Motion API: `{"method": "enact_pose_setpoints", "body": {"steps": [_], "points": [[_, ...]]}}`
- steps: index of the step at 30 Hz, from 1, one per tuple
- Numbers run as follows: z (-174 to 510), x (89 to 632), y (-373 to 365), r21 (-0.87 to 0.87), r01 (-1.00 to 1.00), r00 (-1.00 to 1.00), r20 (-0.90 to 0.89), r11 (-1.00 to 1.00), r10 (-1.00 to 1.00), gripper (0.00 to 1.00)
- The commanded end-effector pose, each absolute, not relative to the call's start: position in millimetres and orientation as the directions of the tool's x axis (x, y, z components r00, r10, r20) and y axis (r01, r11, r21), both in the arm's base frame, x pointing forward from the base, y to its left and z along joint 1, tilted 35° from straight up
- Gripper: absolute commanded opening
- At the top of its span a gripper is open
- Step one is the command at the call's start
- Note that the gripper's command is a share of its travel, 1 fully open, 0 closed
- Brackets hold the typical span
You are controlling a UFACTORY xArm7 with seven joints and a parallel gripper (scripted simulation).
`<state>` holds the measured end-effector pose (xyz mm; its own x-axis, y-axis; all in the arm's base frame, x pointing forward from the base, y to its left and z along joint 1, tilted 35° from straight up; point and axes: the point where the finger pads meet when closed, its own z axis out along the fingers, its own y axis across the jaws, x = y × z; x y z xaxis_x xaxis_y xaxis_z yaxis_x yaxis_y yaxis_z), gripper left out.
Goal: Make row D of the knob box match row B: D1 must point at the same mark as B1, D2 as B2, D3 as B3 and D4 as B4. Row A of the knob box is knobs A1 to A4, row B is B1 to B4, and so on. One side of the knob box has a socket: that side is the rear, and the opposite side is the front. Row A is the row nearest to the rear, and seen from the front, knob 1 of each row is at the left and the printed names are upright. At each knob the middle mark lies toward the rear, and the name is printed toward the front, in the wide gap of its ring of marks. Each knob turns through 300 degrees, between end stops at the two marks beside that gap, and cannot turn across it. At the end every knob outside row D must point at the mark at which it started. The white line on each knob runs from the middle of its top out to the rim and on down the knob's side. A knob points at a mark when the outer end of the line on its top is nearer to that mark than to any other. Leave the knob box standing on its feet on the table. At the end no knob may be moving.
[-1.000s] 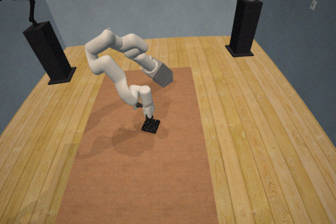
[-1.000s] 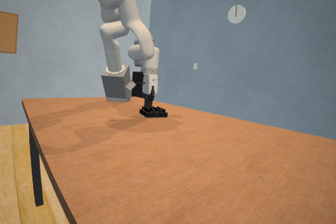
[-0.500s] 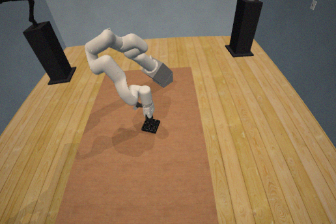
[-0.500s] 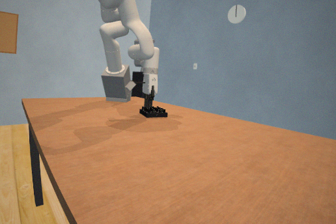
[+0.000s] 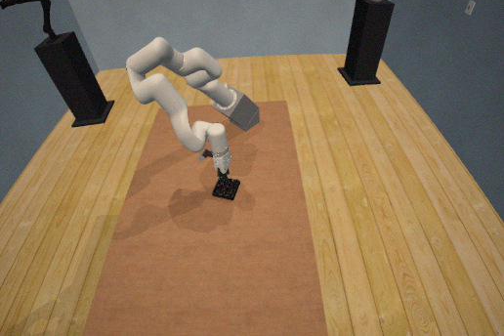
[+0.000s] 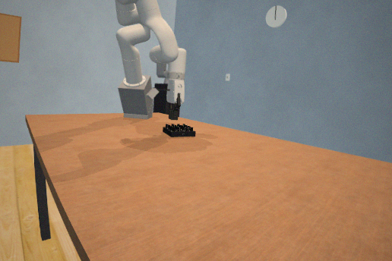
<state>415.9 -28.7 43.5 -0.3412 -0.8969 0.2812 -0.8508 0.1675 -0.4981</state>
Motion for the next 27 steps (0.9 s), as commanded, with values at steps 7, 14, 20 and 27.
{"method": "enact_pose_setpoints", "body": {"steps": [7,14,20,27], "points": [[50.6,413.6,-24.7,-0.499,-0.851,-0.340,0.280,0.166,-0.898,0.19],[50.6,413.6,-24.7,-0.499,-0.851,-0.340,0.280,0.166,-0.898,0.19],[51.4,413.1,-25.2,-0.509,-0.837,-0.372,0.262,0.200,-0.891,0.19],[56.9,410.0,-28.5,-0.558,-0.717,-0.571,0.126,0.418,-0.811,0.19]]}}
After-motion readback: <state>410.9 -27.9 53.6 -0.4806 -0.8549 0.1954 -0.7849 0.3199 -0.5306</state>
